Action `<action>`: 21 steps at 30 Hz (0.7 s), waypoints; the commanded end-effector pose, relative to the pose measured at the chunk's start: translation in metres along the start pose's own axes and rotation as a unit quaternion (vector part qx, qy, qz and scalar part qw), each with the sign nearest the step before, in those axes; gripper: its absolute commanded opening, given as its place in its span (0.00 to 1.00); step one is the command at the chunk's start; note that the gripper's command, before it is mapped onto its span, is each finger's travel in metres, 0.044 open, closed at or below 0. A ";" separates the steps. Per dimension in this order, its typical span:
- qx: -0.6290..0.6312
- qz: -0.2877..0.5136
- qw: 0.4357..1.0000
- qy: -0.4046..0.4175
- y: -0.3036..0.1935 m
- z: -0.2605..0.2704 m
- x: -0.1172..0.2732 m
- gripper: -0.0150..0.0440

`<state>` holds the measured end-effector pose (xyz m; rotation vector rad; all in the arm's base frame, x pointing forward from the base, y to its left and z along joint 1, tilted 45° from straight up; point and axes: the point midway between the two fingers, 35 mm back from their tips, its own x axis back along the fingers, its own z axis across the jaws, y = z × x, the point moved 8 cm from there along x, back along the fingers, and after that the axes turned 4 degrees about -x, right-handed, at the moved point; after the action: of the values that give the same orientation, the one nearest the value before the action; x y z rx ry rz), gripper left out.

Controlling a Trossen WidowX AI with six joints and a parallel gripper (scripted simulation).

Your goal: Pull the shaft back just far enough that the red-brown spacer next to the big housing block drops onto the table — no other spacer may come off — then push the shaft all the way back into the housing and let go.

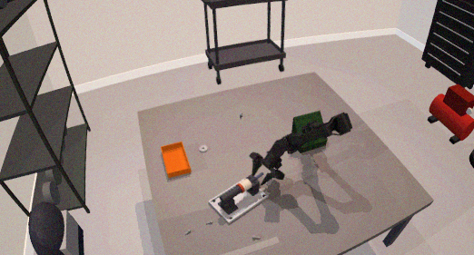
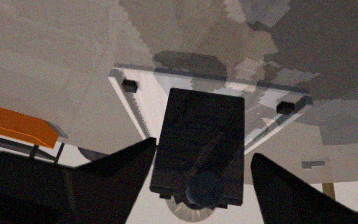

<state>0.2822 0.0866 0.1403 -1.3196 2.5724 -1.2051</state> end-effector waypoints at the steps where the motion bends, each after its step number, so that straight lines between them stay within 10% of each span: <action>1: 0.000 0.000 1.000 0.000 0.000 0.000 0.000 0.60; 7: 0.000 0.000 1.000 0.000 0.000 0.000 0.000 0.33; 21: -0.001 0.002 1.000 0.001 0.003 0.000 0.003 0.25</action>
<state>0.2813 0.0862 0.1396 -1.3129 2.5762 -1.2097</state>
